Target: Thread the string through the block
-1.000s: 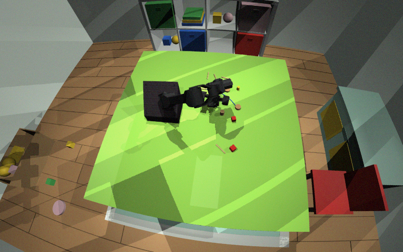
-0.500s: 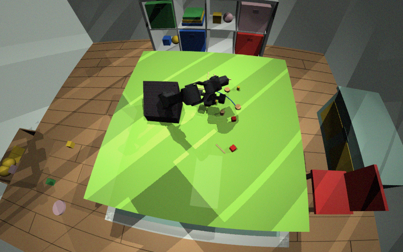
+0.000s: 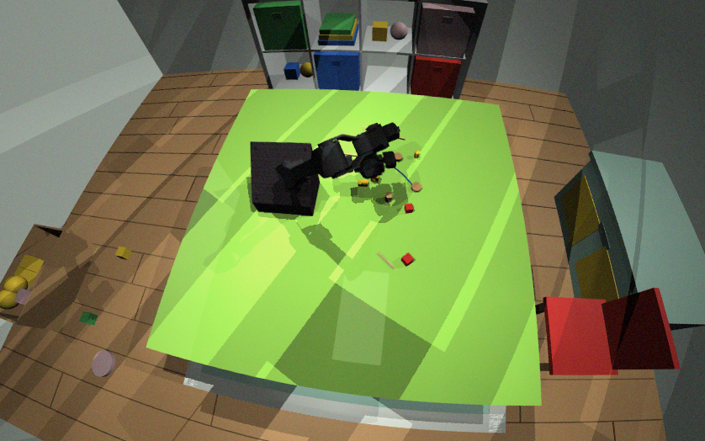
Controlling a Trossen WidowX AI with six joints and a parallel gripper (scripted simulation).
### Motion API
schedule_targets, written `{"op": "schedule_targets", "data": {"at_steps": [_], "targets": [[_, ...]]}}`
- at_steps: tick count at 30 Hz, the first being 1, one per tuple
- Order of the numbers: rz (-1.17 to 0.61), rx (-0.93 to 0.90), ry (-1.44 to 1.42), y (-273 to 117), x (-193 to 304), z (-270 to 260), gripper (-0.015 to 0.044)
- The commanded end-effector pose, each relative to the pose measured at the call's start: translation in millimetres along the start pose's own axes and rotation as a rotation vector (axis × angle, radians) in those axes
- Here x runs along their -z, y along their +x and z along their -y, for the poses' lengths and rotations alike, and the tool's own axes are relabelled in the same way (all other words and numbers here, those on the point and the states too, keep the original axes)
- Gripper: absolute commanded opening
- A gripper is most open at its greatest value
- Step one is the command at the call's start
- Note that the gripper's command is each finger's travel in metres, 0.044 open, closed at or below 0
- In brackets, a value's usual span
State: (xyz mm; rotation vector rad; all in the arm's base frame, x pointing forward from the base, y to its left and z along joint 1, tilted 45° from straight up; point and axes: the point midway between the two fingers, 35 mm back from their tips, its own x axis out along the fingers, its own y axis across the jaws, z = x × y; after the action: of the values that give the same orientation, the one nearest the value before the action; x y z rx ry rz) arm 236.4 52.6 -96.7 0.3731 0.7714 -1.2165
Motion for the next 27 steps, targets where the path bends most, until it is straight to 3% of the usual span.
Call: {"op": "schedule_targets", "data": {"at_steps": [1, 8, 27], "targets": [[-0.011, -0.011, -0.551, -4.9, 19.5, -4.8, 0.0263], [-0.013, -0.022, -1.311, -8.7, 44.5, -5.8, 0.0440], [-0.004, -0.035, -2.371, -12.7, 83.4, -2.4, 0.0440]]}}
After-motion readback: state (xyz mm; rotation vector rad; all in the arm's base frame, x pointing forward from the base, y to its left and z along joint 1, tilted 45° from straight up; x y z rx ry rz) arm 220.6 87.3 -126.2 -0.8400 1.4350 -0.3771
